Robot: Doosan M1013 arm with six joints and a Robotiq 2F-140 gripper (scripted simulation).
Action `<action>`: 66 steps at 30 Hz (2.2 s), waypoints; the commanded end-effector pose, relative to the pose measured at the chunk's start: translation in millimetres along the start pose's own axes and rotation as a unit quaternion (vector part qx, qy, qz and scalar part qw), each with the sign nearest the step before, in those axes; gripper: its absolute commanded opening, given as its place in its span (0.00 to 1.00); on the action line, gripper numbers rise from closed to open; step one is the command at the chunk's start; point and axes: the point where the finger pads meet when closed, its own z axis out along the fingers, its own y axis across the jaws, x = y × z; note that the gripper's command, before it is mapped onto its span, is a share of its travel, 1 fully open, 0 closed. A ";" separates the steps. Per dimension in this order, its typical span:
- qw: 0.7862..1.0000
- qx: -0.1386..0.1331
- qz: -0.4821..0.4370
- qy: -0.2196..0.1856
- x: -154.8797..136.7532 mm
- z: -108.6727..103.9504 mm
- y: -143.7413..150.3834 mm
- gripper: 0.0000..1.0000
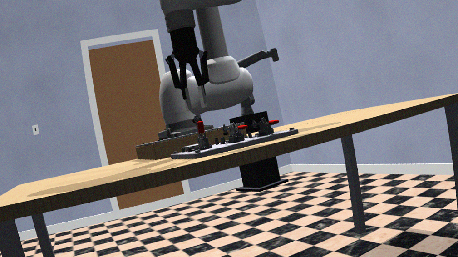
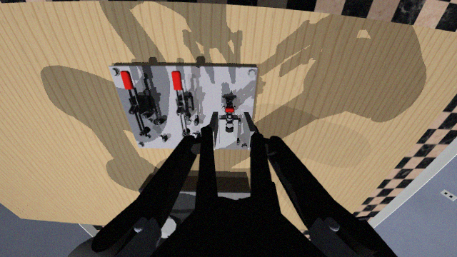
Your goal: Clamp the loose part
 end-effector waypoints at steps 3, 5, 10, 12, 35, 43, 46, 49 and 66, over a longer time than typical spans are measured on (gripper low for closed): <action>1.000 0.002 0.002 0.001 -0.7 20.8 -0.7 0.35; 1.000 0.002 0.002 0.001 -0.7 23.3 -0.7 0.35; 1.000 0.002 0.002 0.001 -0.7 32.6 -0.8 0.35; 1.000 0.002 0.002 0.001 -0.7 34.7 -0.8 0.35; 1.000 0.002 0.002 0.001 -0.7 37.1 -0.8 0.35; 1.000 0.002 0.002 0.001 -1.0 45.6 -1.0 0.35; 1.000 0.002 0.002 0.001 -1.2 54.1 -1.2 0.35; 1.000 0.002 0.002 0.001 -1.5 63.2 -1.4 0.35; 1.000 0.002 0.002 0.001 -1.9 76.3 -1.7 0.35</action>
